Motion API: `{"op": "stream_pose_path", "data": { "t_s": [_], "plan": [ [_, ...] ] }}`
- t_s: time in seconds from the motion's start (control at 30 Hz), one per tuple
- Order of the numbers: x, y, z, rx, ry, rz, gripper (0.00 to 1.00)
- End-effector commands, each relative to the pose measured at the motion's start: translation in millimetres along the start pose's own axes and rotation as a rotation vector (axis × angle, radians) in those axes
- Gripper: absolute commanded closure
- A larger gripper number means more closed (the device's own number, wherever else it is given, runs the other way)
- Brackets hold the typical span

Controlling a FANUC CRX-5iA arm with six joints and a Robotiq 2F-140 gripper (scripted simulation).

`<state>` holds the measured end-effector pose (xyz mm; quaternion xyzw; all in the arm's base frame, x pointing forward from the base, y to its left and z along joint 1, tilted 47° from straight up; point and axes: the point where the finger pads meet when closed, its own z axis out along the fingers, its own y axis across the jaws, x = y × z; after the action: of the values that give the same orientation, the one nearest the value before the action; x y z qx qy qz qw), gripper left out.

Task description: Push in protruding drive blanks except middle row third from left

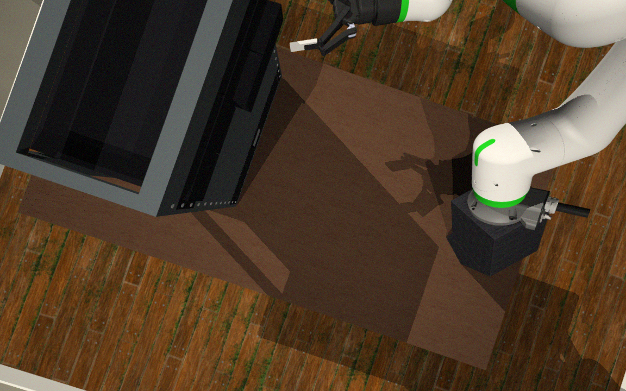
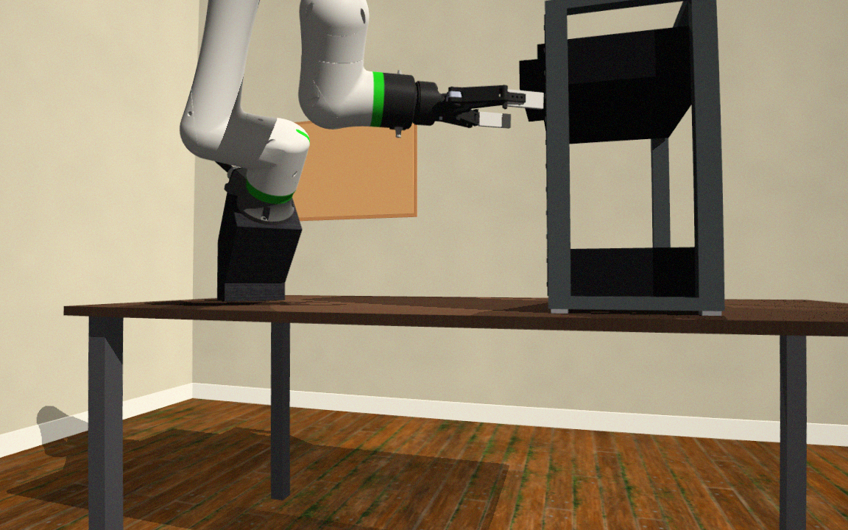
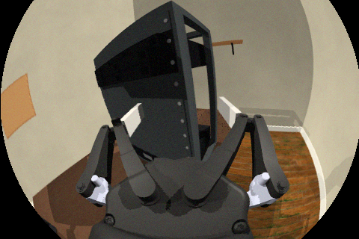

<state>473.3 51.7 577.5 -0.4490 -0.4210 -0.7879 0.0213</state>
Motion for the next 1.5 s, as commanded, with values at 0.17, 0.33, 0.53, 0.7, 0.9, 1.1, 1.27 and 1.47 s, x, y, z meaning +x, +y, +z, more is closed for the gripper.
{"op": "stream_pose_path", "data": {
  "t_s": [0.17,0.33,0.53,0.7,0.9,1.1,1.27,1.47],
  "plan": [
    [48,-6,-12,-0.084,-0.019,0.167,0.00],
    [80,-19,-20,-0.151,-0.018,0.298,0.00],
    [104,-34,-24,-0.209,-0.004,0.417,0.00],
    [123,-53,-27,-0.263,0.021,0.539,0.00],
    [137,-79,-29,-0.319,0.065,0.684,0.00],
    [142,-104,-29,-0.359,0.116,0.816,0.00],
    [140,-124,-28,-0.383,0.164,0.929,0.00],
    [131,-149,-28,-0.400,0.230,1.073,0.00]
  ]
}}
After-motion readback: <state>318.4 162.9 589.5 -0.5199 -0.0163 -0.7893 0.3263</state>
